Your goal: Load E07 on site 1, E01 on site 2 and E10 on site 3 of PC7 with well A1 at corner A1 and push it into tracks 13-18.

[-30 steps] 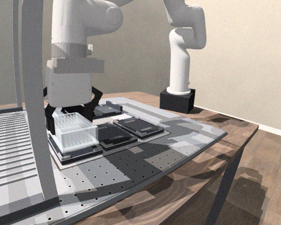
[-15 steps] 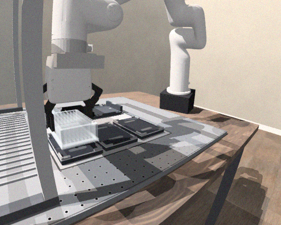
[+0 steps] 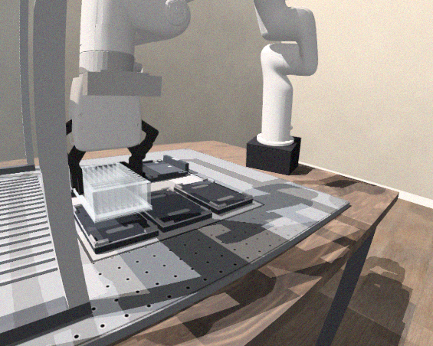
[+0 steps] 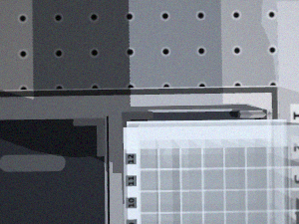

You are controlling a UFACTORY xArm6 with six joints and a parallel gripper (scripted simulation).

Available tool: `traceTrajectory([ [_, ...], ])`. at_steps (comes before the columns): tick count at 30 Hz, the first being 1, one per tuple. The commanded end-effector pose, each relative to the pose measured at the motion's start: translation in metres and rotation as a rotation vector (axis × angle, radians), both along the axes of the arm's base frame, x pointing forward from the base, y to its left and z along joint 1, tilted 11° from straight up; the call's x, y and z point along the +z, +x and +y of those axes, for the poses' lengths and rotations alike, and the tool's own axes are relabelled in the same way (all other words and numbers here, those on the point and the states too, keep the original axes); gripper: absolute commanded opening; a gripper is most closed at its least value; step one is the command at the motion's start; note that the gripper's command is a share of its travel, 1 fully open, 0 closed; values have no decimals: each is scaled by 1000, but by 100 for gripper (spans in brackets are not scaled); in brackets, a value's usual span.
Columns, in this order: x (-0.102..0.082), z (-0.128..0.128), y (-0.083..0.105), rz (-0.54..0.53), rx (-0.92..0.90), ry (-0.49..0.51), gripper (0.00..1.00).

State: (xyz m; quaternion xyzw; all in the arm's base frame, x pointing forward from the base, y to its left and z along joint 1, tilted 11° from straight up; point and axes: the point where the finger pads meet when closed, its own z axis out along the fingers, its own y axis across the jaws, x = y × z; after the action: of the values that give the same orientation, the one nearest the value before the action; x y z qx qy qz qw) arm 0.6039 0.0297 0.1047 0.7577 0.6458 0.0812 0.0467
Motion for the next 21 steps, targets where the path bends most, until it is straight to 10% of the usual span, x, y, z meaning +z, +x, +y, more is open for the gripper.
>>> traceTrajectory([
  [1, 9, 0, 0, -4, 0, 0, 0],
  [21, 39, -1, -6, -4, 0, 0, 0],
])
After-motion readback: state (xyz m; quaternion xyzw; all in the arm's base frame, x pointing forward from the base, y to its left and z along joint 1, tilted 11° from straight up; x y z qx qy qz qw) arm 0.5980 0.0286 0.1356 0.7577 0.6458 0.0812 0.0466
